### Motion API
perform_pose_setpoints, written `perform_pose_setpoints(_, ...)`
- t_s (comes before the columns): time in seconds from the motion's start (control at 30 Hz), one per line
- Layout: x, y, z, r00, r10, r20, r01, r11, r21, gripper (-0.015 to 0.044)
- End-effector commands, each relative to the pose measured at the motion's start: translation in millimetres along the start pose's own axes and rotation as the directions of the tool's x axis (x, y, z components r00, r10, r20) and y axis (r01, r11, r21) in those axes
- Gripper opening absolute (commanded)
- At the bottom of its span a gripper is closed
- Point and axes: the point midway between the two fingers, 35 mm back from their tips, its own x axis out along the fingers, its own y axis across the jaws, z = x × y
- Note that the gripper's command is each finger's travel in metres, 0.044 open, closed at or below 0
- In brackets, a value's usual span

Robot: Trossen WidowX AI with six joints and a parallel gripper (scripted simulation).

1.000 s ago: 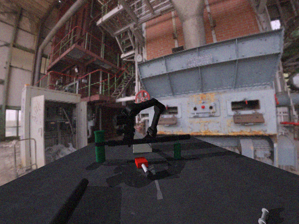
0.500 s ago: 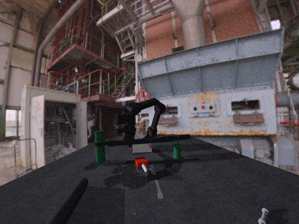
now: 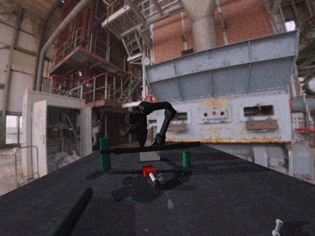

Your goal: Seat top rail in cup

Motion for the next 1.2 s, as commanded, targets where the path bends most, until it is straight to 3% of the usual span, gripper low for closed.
perform_pose_setpoints(0.0, -26.4, -0.3, 1.7, 0.999, 0.029, 0.02, -0.029, 0.999, 0.029, 0.044)
perform_pose_setpoints(1.17, -34.0, -1.2, 1.5, 0.999, 0.035, 0.022, -0.036, 0.999, 0.039, 0.044)
